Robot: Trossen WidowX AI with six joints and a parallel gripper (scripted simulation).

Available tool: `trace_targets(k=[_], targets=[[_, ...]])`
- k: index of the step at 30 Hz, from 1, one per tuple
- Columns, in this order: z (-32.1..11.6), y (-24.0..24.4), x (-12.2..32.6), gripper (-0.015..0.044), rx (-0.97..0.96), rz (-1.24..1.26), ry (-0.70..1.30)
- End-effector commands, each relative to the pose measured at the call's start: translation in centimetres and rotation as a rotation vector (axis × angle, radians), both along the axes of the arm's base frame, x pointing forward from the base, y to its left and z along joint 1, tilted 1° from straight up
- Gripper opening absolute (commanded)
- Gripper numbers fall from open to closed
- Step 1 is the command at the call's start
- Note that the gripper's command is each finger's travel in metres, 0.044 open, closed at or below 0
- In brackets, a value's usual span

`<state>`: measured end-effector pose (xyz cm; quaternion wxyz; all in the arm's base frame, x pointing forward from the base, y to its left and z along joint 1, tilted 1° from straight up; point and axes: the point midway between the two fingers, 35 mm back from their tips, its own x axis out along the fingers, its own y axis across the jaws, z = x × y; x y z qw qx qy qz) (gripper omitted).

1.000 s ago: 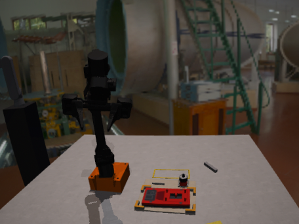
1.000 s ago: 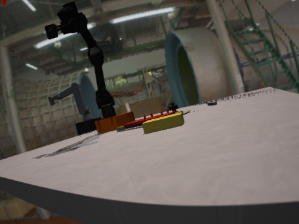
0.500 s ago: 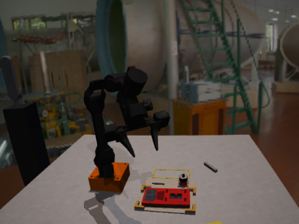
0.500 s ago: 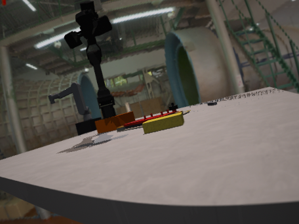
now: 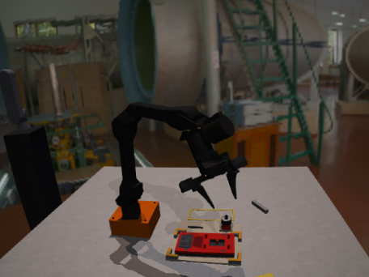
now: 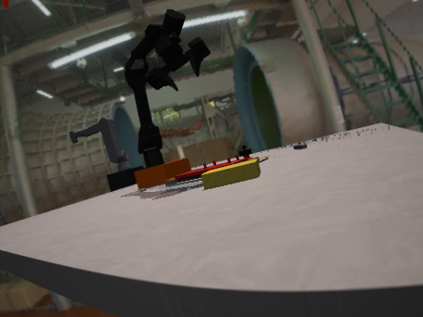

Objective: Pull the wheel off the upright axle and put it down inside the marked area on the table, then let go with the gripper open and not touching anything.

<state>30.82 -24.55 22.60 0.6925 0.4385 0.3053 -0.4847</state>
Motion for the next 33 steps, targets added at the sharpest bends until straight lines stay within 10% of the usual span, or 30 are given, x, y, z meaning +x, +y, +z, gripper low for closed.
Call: trace_targets(k=[1,19,33], targets=[[-3.1,3.5,2.3,0.03,0.126,-0.027,0.018],[-13.7,20.7,5.0,0.03,0.457,-0.246,0.258],[-14.0,21.6,6.0,0.03,0.463,-0.257,0.269]])
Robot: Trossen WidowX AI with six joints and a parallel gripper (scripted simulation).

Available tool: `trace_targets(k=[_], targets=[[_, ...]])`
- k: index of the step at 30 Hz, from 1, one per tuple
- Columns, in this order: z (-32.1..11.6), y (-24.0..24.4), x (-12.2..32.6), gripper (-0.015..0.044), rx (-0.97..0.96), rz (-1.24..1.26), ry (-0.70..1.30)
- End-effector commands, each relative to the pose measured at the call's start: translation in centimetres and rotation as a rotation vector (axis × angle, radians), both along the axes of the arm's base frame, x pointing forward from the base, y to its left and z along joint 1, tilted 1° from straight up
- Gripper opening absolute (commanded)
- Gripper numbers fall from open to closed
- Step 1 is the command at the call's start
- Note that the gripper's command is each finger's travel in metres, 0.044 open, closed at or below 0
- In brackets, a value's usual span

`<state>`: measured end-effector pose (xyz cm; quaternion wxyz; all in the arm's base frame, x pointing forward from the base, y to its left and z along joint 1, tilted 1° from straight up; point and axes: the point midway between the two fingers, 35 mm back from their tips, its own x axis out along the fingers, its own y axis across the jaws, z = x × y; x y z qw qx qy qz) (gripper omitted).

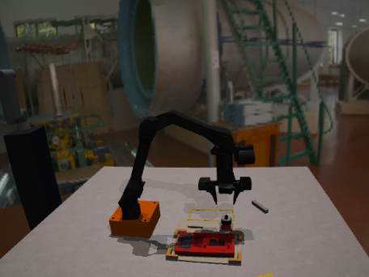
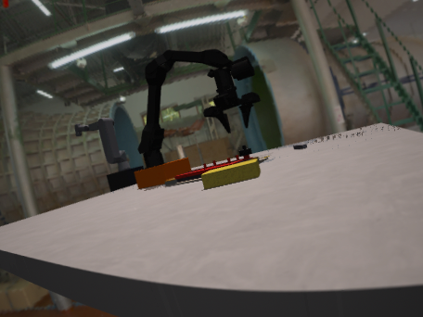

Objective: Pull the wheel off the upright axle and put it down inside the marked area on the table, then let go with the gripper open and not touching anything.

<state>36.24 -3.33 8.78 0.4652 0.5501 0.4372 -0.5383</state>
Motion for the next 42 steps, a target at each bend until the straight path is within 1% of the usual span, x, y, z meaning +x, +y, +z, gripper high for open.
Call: trace_targets(k=[1,7,17,24,28,36,41,42], targets=[[-0.2,0.4,0.6,0.03,0.007,-0.006,0.006],[-1.3,0.3,0.7,0.03,0.007,-0.006,0.006],[-7.3,0.1,0.8,0.03,0.007,-0.006,0.006],[-7.7,0.0,0.8,0.03,0.007,-0.006,0.006],[-7.3,0.0,0.7,0.0195,0.002,-0.006,0.007],[-7.3,0.0,0.7,0.0142,0.002,-0.006,0.007],[-7.2,0.0,0.7,0.001,0.002,-0.006,0.007],[-7.2,0.0,0.7,0.0,0.002,-0.006,0.007]])
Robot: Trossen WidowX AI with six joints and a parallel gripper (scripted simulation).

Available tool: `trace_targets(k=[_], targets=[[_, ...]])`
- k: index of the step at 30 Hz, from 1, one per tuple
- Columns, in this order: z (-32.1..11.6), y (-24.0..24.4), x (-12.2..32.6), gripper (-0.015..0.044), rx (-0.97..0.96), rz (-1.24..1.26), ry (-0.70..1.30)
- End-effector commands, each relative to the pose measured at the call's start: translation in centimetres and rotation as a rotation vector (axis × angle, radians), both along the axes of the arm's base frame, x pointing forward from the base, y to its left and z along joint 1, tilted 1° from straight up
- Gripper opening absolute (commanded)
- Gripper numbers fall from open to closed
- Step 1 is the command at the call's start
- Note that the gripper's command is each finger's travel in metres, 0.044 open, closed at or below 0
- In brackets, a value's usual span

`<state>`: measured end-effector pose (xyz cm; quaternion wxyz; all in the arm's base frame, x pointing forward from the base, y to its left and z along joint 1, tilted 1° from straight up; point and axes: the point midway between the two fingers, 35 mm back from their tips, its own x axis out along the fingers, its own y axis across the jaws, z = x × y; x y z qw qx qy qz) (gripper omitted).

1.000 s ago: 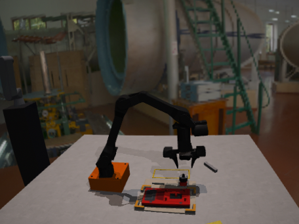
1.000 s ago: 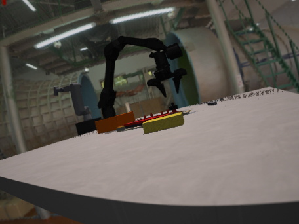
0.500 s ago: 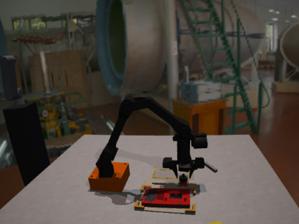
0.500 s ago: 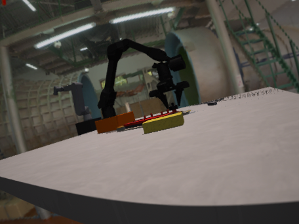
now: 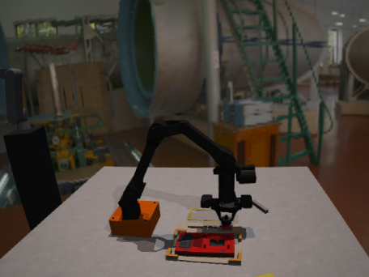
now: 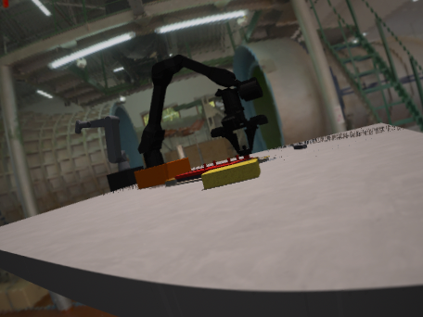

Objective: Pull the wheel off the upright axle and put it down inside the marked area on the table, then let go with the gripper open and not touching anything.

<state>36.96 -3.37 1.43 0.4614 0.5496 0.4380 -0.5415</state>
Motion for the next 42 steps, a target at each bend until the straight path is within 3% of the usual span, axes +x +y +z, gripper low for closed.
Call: trace_targets(k=[1,42], targets=[[0.2,0.0,0.0,0.0,0.0,0.0,-0.001],[1.5,0.0,0.0,0.0,0.002,0.0,-0.002]])
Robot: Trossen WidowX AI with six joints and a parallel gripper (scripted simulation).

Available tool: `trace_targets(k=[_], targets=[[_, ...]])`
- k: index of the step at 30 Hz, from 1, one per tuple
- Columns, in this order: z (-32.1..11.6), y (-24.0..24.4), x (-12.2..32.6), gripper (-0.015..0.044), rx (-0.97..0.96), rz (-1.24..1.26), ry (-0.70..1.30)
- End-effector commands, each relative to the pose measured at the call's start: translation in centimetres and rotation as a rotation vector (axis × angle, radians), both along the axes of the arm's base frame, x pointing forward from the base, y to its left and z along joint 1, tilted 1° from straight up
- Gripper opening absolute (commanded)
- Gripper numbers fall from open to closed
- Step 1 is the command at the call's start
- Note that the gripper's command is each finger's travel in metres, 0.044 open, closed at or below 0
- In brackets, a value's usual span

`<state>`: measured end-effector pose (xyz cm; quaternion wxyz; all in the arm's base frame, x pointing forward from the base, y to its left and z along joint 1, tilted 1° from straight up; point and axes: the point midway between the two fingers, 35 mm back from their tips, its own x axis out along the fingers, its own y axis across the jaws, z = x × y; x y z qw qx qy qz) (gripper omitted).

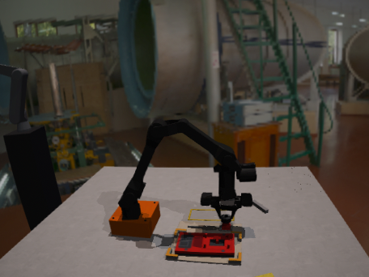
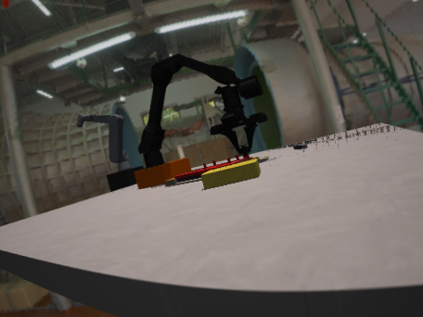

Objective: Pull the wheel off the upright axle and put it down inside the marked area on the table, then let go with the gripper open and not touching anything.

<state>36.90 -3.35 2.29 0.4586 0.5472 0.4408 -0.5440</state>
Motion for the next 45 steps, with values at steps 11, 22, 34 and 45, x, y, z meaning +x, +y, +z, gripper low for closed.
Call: trace_targets(k=[11,22,34,45], targets=[[1.0,0.0,0.1,0.0,0.001,0.0,-0.012],[1.4,0.0,0.1,0.0,0.001,0.0,-0.012],[1.8,0.0,0.1,0.0,0.002,0.0,-0.012],[2.1,0.0,0.0,0.0,0.002,0.0,-0.012]])
